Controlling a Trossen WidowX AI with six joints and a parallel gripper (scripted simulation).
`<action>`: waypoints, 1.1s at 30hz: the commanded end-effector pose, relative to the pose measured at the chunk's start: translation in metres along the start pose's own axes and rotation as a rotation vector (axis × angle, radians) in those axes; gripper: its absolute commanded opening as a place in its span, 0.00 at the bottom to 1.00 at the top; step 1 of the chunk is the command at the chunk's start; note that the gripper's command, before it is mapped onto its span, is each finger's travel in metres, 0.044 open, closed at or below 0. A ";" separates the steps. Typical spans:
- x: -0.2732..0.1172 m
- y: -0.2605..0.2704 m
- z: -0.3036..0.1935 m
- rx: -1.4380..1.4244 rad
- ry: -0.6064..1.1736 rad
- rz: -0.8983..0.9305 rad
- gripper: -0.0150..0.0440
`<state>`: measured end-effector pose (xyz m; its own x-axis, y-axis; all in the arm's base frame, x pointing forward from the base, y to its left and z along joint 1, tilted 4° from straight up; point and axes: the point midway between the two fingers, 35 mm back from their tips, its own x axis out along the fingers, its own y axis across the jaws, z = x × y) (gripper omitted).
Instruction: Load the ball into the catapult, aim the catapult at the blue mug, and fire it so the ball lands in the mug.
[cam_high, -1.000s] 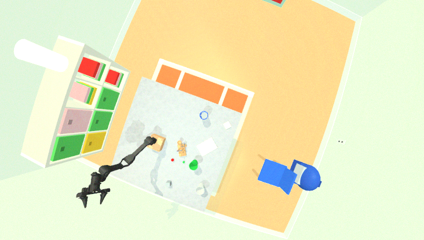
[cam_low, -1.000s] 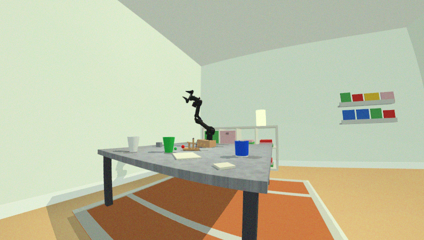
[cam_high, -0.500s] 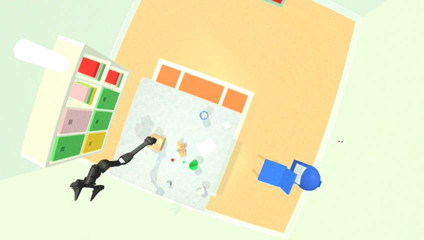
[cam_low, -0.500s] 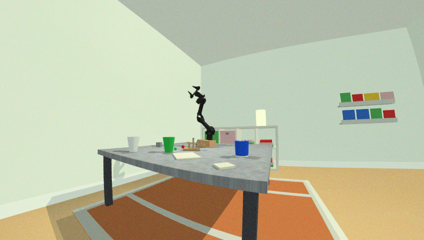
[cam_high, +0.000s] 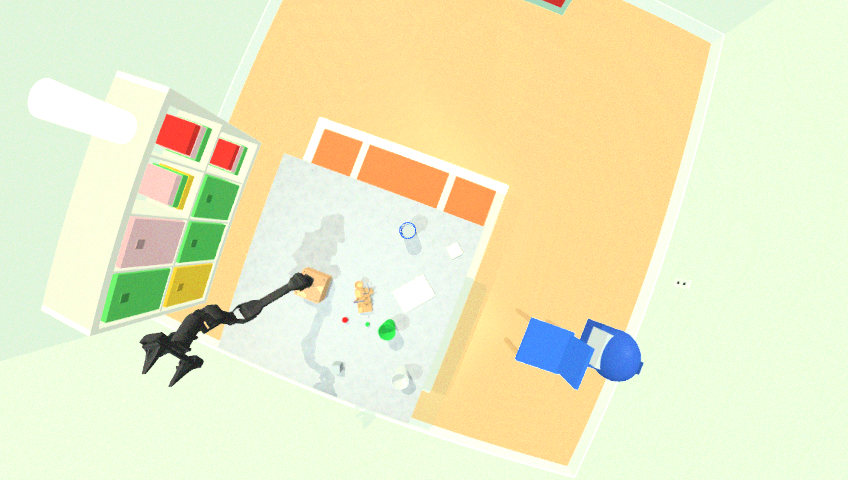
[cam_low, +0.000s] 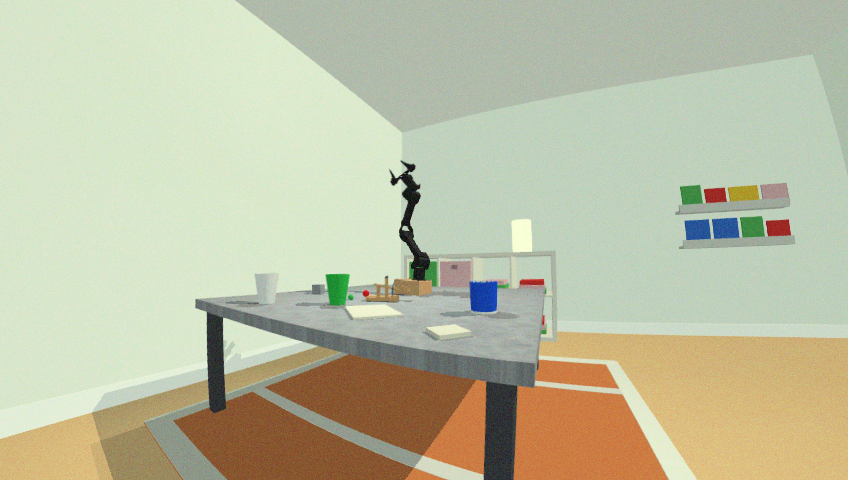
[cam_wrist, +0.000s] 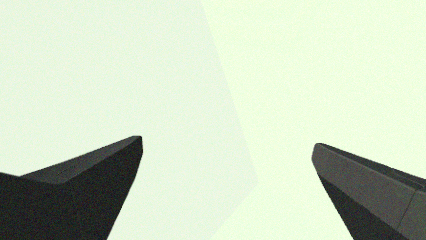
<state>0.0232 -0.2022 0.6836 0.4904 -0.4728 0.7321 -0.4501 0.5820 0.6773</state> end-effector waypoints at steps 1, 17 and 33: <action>-0.005 0.024 -0.023 -0.034 0.027 0.063 1.00; -0.030 0.084 -0.117 -0.252 0.162 0.241 1.00; -0.051 0.097 -0.208 -0.453 0.293 0.326 1.00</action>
<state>0.0984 0.0029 0.7006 0.5749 -0.0837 0.8139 -0.2992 0.9043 0.3044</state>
